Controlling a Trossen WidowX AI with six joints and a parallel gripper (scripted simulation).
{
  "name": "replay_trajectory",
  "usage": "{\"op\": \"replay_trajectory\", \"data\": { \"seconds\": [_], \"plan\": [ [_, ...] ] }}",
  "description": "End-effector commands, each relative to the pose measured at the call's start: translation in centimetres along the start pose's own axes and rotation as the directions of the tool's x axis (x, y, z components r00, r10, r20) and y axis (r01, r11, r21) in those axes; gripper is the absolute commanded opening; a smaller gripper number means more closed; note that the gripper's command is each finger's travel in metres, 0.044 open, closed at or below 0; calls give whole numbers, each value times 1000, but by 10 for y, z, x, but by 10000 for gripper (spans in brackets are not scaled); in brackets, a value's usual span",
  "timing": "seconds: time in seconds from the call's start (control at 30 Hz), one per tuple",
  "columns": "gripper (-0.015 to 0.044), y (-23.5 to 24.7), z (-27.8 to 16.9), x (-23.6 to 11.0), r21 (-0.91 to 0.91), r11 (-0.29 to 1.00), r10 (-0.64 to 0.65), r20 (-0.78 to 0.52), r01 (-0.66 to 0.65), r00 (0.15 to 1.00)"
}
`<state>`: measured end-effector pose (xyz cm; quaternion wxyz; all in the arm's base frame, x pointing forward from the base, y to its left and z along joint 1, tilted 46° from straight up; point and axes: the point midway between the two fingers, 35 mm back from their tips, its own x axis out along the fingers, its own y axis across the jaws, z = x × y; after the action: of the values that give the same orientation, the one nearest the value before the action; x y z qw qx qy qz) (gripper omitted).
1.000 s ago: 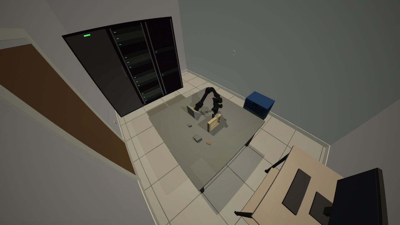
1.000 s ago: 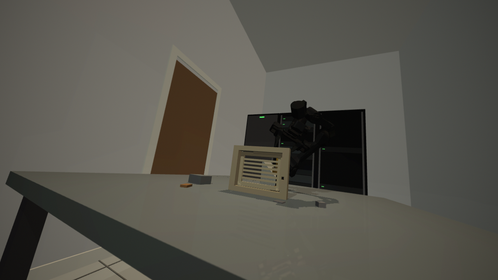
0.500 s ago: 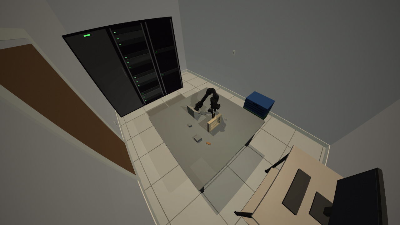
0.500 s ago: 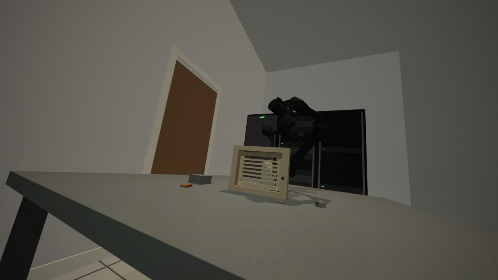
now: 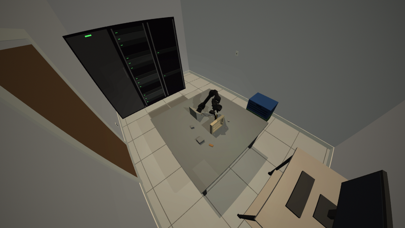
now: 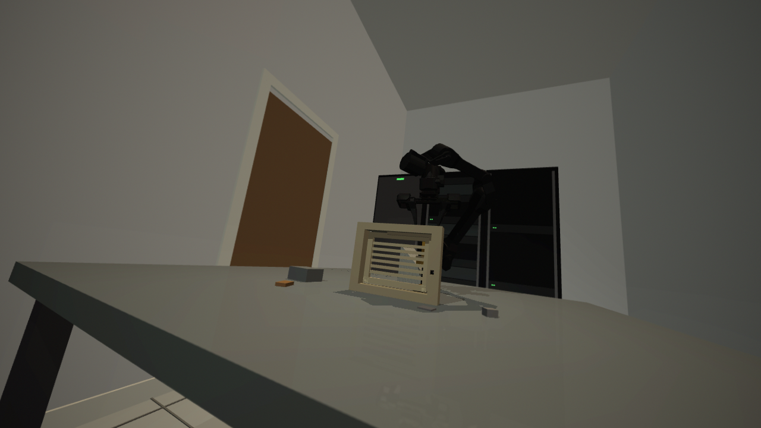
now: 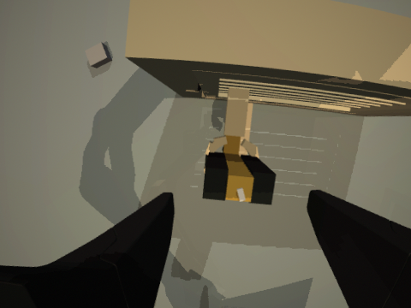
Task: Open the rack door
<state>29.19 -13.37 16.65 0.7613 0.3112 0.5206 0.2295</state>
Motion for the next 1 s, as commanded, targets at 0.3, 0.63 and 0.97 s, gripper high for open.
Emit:
{"op": "replay_trajectory", "data": {
  "seconds": [0.3,0.63,0.97],
  "plan": [
    [294,-1,0,21,38,999,0,-70,2,998],
    [294,-1,-2,37,61,998,-6,-121,13,993],
    [294,-1,-4,53,83,996,-14,-171,29,985]
  ]
}}
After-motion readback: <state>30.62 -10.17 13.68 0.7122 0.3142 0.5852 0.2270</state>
